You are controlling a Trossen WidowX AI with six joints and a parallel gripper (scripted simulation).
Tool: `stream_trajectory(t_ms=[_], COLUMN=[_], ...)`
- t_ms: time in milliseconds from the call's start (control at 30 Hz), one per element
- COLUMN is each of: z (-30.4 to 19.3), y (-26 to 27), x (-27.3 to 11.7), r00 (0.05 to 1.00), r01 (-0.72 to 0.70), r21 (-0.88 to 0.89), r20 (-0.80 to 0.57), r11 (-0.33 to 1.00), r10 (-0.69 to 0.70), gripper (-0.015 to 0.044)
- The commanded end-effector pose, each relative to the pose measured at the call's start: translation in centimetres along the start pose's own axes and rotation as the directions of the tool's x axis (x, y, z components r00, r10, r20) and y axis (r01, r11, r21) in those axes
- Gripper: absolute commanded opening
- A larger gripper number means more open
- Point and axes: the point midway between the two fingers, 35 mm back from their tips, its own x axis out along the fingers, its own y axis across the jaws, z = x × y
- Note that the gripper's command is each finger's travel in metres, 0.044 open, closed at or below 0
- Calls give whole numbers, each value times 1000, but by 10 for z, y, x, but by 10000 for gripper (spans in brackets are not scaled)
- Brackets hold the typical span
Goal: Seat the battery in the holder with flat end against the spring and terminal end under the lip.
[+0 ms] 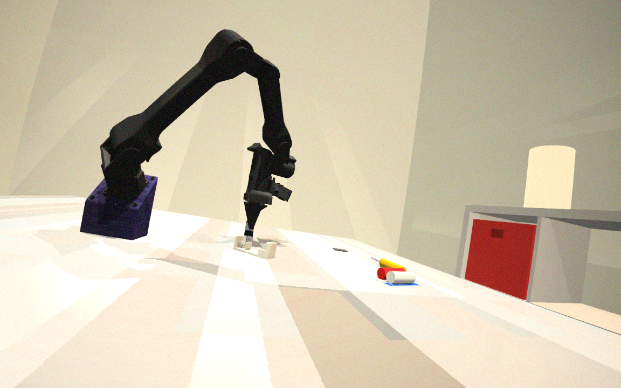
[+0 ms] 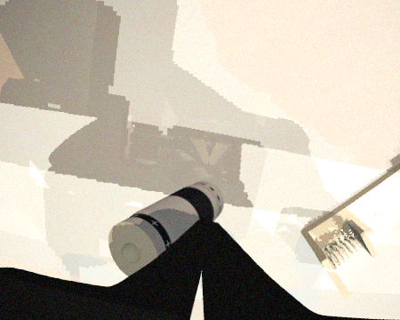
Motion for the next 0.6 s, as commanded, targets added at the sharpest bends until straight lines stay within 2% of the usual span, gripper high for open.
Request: stream_trajectory(t_ms=[0, 400, 567], z=[-1, -2, 0], y=[7, 20, 24], x=[1, 0, -43], r00=[1000, 1000, 1000], r01=[-1, 0, -4], r21=[-1, -1, -2], r20=[-5, -2, -4], r11=[1000, 1000, 1000], r10=[1, 0, 4], gripper=[0, 0, 0])
